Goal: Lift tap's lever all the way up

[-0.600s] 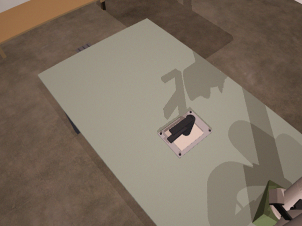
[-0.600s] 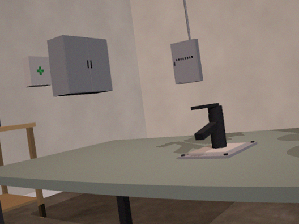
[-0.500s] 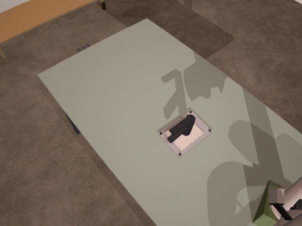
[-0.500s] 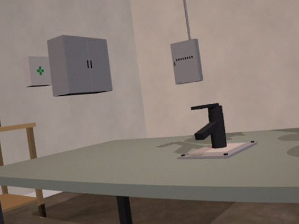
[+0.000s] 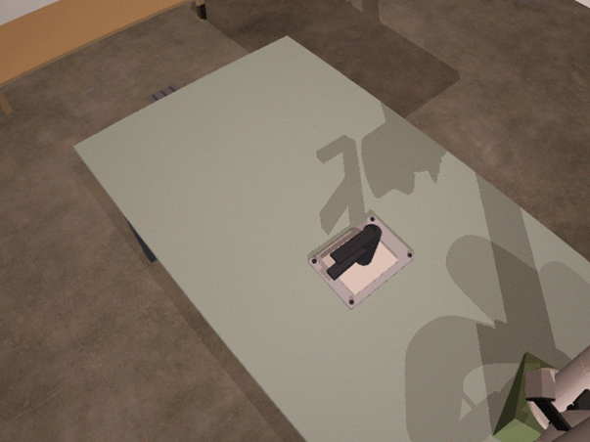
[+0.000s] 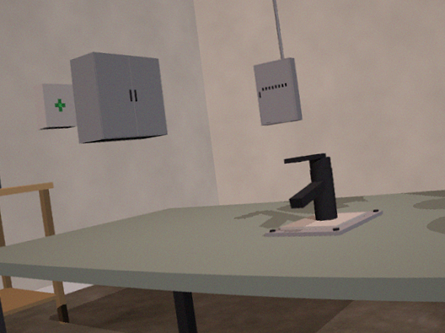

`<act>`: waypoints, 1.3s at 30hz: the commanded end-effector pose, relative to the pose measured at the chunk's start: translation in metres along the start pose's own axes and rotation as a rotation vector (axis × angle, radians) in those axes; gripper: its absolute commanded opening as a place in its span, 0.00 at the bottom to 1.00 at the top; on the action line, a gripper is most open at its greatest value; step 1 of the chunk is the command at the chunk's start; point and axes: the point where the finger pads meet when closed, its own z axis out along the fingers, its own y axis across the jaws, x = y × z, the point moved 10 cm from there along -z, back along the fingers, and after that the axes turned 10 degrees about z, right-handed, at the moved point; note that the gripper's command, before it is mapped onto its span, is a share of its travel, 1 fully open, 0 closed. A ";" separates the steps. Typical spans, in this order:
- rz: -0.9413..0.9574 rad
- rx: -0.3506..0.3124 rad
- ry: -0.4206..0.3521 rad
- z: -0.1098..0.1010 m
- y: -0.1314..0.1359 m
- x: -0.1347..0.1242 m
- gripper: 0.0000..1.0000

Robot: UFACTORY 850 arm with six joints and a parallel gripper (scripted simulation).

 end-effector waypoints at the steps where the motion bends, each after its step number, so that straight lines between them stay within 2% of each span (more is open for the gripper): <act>1: 0.002 0.008 -0.006 -0.001 0.000 0.002 1.00; 3: 0.015 0.051 -0.043 -0.008 -0.006 0.011 1.00; 5: 0.044 0.132 -0.119 -0.020 -0.016 0.030 1.00; 14: 0.124 0.293 -0.295 -0.044 -0.040 0.075 1.00; 16: 0.124 0.293 -0.295 -0.044 -0.040 0.075 1.00; 17: 0.156 0.344 -0.359 -0.052 -0.049 0.093 1.00; 31: 0.324 0.540 -0.648 -0.078 -0.086 0.180 1.00; 33: 0.324 0.540 -0.648 -0.078 -0.086 0.180 1.00; 34: 0.363 0.575 -0.709 -0.081 -0.093 0.199 1.00; 39: 0.425 0.625 -0.799 -0.084 -0.104 0.230 1.00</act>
